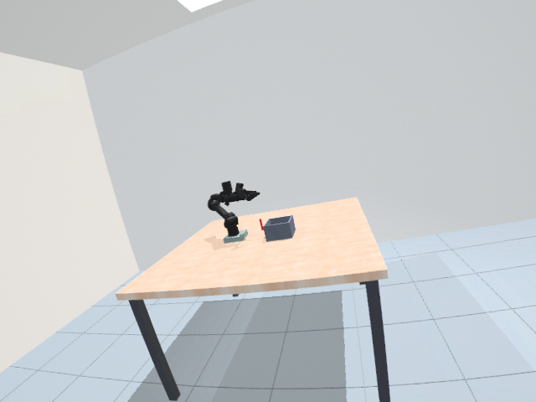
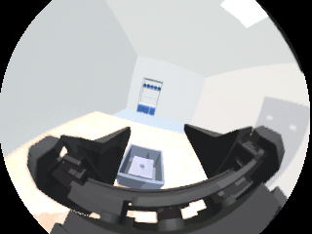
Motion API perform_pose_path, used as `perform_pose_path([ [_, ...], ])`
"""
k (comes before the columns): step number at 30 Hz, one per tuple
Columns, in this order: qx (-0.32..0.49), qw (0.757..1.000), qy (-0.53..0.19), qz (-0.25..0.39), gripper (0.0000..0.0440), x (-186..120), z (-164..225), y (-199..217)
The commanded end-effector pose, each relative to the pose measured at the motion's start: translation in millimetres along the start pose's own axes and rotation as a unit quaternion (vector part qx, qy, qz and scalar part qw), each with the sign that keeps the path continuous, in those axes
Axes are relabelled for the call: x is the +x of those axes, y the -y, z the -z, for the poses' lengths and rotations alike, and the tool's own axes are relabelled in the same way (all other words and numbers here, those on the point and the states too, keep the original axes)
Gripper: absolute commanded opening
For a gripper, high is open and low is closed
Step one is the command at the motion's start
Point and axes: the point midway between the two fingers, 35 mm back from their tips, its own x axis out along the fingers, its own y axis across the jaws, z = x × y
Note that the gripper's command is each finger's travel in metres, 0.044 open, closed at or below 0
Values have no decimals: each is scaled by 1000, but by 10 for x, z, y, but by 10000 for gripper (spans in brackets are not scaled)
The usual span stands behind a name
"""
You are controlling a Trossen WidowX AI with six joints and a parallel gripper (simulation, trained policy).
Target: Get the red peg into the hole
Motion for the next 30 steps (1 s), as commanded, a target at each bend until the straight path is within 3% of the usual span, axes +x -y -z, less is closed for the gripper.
perform_pose_path([
  [1, 6, 1000, 1, 1, 419, 4, -38, 5],
  [4, 51, 999, -7, -4, 440, 42, -89, -24],
  [15, 222, 972, -76, -29, 440, 169, -44, -212],
  [30, 412, 884, -220, -34, 440, 229, 167, -593],
])
